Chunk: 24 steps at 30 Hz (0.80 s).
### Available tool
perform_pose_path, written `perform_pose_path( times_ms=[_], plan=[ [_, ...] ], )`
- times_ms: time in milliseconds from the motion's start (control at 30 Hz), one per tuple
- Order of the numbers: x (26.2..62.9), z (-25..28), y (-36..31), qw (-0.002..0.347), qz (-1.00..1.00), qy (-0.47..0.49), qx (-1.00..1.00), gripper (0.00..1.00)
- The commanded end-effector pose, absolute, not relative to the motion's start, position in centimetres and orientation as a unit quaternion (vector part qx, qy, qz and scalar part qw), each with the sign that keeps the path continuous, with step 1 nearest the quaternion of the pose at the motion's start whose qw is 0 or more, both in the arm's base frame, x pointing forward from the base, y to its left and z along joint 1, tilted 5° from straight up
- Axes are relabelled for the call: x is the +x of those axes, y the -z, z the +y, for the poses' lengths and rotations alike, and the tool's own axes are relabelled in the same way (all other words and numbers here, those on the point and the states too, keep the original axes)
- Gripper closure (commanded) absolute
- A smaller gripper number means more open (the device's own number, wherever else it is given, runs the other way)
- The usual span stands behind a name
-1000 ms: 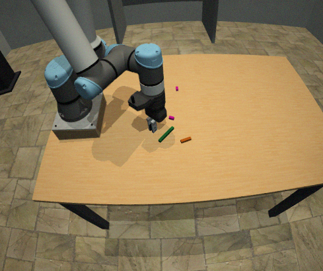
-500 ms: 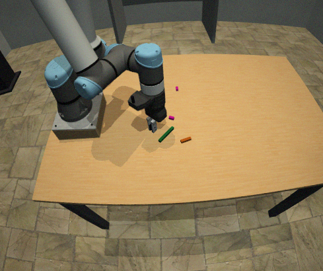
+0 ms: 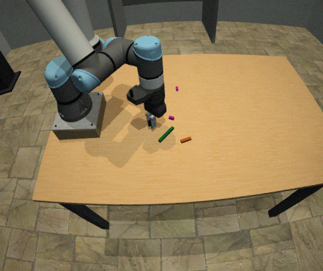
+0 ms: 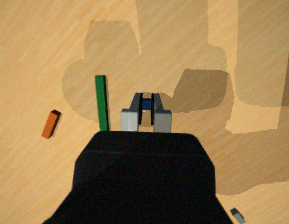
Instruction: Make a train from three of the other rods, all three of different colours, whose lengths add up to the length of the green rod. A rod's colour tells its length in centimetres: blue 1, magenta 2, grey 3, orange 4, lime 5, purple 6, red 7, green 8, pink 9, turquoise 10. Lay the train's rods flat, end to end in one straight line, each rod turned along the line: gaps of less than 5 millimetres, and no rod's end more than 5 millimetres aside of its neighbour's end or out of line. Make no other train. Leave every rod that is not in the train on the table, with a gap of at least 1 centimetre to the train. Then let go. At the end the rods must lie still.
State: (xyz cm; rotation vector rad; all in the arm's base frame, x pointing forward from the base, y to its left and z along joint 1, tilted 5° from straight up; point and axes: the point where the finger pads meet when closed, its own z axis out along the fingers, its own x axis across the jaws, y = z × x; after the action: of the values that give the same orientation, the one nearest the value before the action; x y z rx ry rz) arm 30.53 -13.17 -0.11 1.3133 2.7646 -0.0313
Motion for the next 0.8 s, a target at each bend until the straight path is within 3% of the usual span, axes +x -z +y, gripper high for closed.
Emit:
perform_pose_path(
  times_ms=[0, 767],
  plan=[
    [30.4, -13.1, -1.9, 0.042, 0.902, 0.011, 0.429, 0.76],
    [30.1, -12.8, -7.3, 0.042, 0.902, 0.011, 0.429, 0.76]
  ],
)
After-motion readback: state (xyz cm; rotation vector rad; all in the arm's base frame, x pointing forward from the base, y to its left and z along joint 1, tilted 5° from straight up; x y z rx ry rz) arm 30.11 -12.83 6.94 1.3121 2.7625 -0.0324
